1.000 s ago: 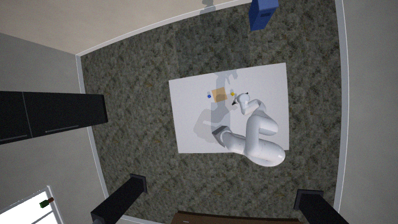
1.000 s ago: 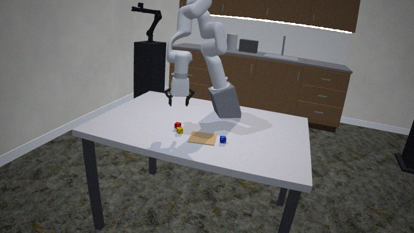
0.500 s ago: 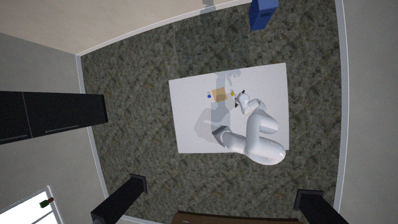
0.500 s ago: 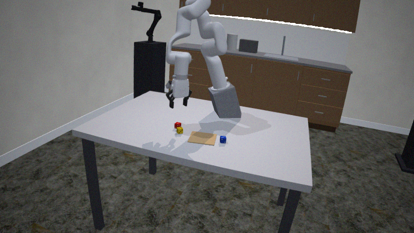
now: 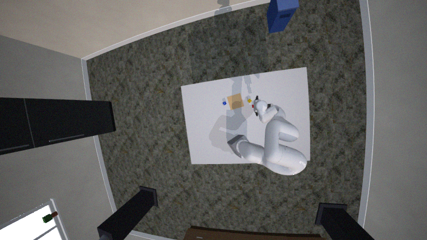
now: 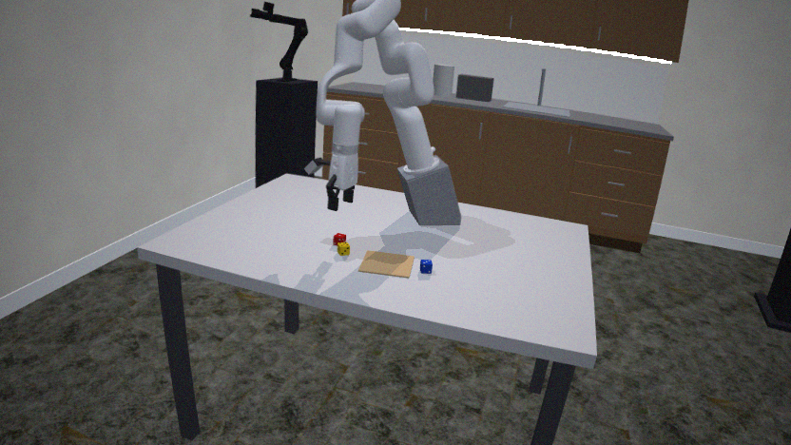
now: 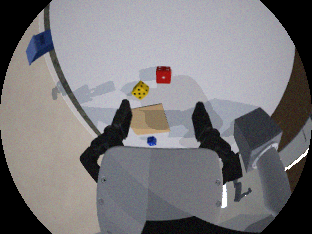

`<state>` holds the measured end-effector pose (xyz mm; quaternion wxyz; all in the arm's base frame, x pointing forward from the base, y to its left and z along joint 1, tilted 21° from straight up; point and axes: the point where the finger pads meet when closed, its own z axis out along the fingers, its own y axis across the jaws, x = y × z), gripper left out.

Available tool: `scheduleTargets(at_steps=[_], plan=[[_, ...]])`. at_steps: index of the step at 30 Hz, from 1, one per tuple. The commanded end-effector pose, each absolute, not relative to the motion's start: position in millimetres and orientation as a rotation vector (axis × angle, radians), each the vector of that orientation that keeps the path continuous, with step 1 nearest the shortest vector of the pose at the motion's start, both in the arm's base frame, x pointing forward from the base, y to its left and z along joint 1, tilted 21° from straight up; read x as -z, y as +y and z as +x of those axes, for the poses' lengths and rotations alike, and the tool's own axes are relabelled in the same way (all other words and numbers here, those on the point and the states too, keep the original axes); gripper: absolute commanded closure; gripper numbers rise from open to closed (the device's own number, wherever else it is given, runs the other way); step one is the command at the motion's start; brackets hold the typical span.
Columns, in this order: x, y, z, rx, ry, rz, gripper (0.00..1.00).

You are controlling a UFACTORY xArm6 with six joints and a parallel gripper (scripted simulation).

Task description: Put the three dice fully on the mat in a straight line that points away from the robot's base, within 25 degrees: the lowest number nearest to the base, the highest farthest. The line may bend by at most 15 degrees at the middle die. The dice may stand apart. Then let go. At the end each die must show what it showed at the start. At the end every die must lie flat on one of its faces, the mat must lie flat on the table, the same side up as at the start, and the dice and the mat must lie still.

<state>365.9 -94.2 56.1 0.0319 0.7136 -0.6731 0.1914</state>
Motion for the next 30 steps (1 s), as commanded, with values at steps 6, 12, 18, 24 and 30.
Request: scheduleTargets(at_steps=[6,12,18,24,30], plan=[[-52.8,-95.5,368.0,-0.526,-1.666,2.47,0.0],[-50.3,-96.2,368.5,-0.503,-1.427,2.586,0.0],[-47.9,-96.7,368.9,-0.478,-1.191,2.677,0.0],[-45.1,-97.4,369.3,-0.445,-0.916,2.756,0.0],[-42.6,-97.9,369.7,-0.414,-0.667,2.806,0.0]])
